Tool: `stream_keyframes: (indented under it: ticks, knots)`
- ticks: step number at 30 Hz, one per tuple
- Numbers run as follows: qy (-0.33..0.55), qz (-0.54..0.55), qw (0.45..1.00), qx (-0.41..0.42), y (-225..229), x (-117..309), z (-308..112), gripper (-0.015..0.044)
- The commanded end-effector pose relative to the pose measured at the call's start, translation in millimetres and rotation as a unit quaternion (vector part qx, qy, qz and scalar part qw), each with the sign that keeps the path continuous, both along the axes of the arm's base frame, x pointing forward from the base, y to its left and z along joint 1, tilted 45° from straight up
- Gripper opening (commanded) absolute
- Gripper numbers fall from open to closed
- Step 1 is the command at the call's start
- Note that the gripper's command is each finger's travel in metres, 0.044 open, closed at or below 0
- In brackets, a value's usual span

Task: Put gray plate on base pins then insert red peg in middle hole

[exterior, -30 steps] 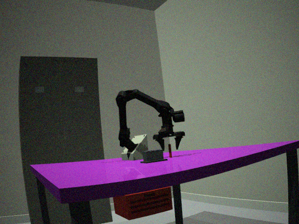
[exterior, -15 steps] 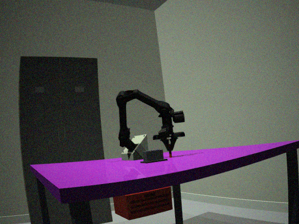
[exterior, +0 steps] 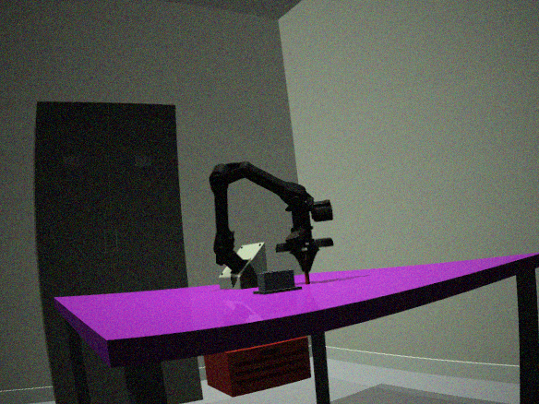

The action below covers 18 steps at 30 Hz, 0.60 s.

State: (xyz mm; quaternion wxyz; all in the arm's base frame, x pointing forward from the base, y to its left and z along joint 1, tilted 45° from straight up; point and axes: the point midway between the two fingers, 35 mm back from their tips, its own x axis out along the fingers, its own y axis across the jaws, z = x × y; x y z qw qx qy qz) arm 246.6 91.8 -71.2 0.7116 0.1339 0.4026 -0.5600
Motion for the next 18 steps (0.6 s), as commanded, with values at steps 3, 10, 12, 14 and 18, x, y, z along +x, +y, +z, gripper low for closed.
stream_keyframes:
  ticks: [3,10,12,14,18]
  knots:
    - [0.001,0.002,1.0,-0.001,-0.4,0.1,-0.3,0.0]
    - [0.001,0.002,1.0,0.0,9.7,1.4,8.1,0.0]
    - [0.001,0.002,1.0,0.0,14.3,1.7,12.1,0.0]
    - [0.001,0.002,1.0,0.0,18.8,2.0,16.2,0.0]
    - [0.001,0.003,1.0,0.001,28.0,2.3,24.4,0.0]
